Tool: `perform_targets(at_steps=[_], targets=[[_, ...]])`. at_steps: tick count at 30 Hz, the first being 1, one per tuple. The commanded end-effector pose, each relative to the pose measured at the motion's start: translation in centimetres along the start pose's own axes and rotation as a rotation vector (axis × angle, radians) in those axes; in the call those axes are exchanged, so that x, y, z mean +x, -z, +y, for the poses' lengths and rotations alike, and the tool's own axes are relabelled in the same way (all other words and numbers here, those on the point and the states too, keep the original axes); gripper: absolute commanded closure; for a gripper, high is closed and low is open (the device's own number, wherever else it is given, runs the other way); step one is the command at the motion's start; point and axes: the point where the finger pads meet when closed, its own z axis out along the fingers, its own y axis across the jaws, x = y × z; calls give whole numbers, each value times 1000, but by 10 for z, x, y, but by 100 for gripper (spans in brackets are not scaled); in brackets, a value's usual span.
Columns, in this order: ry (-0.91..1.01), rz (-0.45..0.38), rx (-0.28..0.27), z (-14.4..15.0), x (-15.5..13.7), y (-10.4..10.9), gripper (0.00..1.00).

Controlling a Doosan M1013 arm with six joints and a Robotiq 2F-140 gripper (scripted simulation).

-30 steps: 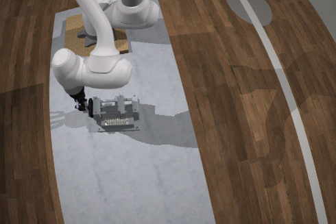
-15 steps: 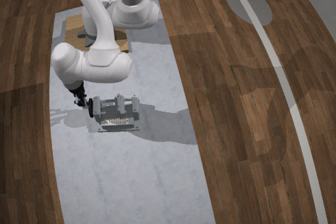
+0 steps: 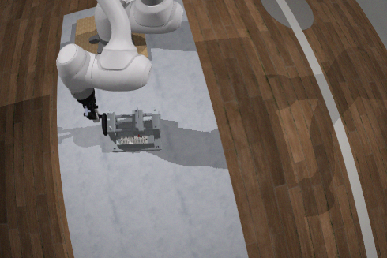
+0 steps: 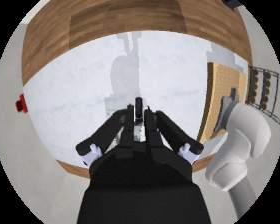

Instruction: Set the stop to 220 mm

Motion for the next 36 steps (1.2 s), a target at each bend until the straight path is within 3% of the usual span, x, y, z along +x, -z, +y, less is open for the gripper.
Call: perform_targets(at_steps=[1, 15, 36], targets=[[-1, 0, 3, -9, 0, 10, 96], [-1, 0, 3, -36, 0, 15, 96], [-1, 0, 3, -57, 0, -10, 96]])
